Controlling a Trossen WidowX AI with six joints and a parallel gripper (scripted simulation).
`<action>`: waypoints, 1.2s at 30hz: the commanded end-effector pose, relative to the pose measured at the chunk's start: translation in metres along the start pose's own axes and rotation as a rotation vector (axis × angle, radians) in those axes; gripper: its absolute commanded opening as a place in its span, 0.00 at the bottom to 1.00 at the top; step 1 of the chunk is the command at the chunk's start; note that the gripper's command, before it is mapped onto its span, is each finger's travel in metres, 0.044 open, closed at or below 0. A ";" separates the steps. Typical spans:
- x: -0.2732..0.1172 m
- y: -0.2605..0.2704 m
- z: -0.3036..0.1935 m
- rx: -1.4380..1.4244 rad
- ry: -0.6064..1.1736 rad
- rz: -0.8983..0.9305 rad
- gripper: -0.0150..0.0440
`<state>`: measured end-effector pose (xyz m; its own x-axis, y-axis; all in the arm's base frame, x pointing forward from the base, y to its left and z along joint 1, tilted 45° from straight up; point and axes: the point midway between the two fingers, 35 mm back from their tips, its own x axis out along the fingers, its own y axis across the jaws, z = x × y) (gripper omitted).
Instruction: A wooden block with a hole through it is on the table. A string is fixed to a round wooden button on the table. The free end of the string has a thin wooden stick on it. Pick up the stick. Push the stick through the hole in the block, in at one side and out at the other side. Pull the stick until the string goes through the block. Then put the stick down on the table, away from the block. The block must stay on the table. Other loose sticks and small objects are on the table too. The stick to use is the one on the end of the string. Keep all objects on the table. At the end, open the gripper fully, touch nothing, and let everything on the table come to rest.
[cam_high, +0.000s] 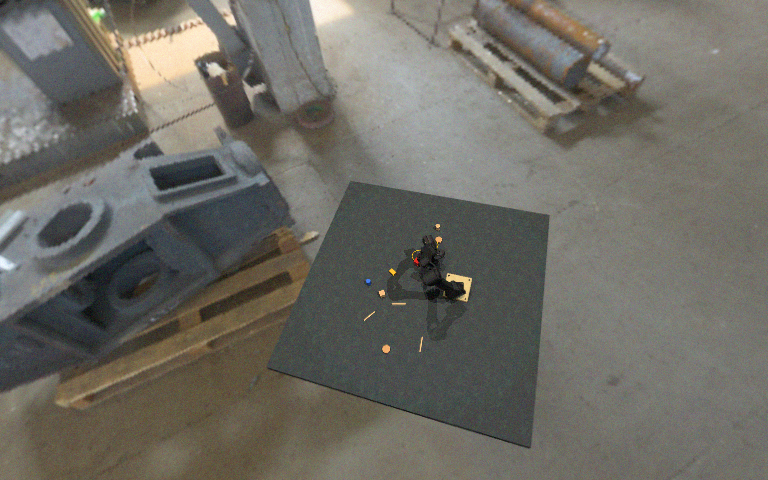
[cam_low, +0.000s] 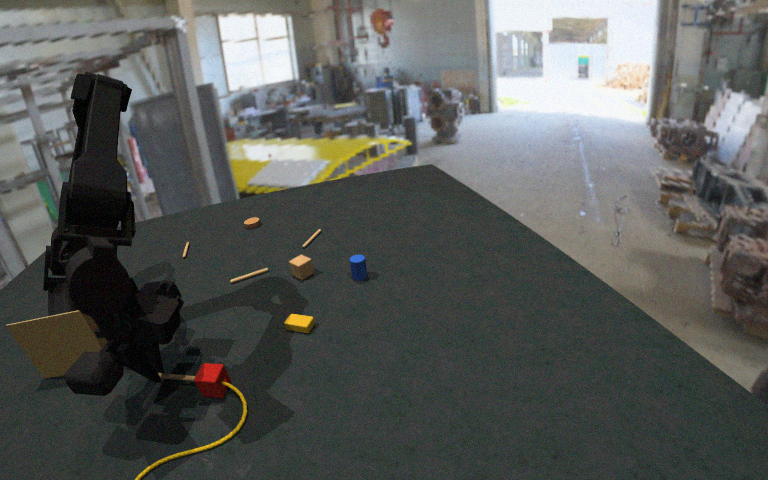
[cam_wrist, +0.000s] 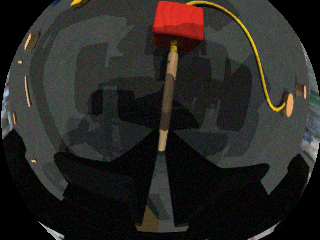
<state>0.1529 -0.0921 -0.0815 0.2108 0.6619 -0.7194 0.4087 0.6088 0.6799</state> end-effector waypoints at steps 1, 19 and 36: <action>0.000 0.000 -0.006 -0.002 0.003 -0.001 0.25; -0.002 0.001 -0.029 0.016 0.003 0.004 0.25; 0.008 0.003 -0.046 0.022 0.002 -0.016 0.25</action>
<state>0.1176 -0.0676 -0.0770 0.2110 0.6527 -0.7276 0.4279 0.6076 0.6691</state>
